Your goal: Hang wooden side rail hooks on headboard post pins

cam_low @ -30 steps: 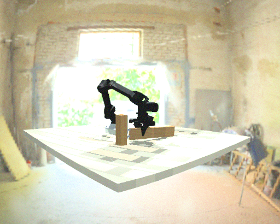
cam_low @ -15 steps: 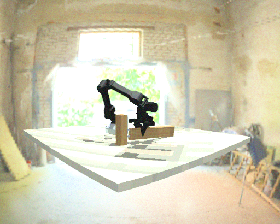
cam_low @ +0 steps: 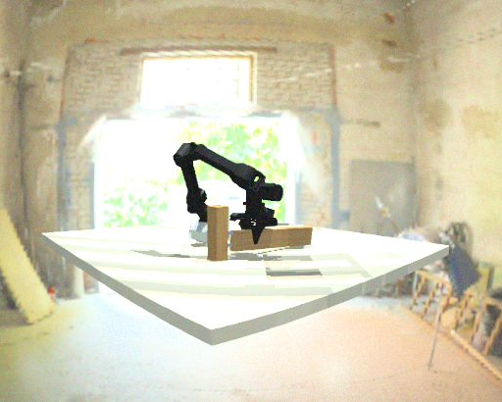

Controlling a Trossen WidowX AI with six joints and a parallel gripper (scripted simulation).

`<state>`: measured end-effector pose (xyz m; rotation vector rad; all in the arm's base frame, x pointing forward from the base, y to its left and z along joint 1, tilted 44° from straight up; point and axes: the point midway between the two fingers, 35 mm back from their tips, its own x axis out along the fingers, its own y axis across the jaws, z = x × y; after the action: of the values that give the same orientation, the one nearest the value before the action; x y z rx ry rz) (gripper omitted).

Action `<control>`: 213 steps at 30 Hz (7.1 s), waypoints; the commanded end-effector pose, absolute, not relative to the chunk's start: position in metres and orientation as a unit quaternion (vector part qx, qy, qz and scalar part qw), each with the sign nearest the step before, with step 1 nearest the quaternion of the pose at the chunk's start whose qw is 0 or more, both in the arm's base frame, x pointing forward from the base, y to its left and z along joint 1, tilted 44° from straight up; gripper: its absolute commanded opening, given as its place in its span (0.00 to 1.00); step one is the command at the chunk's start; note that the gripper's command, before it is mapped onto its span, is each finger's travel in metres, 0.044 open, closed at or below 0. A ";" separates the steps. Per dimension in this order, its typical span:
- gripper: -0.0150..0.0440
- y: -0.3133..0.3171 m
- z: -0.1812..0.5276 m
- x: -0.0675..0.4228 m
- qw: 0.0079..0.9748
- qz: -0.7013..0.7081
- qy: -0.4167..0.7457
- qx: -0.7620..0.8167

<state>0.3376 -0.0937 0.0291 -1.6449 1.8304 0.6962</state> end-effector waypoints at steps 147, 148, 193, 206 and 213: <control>0.25 -0.104 0.043 0.338 0.288 0.261 0.683 -0.619; 0.25 -0.104 0.043 0.338 0.288 0.261 0.683 -0.619; 0.25 -0.108 0.046 0.337 0.288 0.261 0.683 -0.619; 0.25 -0.109 0.047 0.338 0.288 0.261 0.683 -0.619; 0.25 -0.109 0.048 0.338 0.288 0.261 0.683 -0.619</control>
<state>0.3358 -0.1099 0.0449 -1.6434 1.8304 0.6985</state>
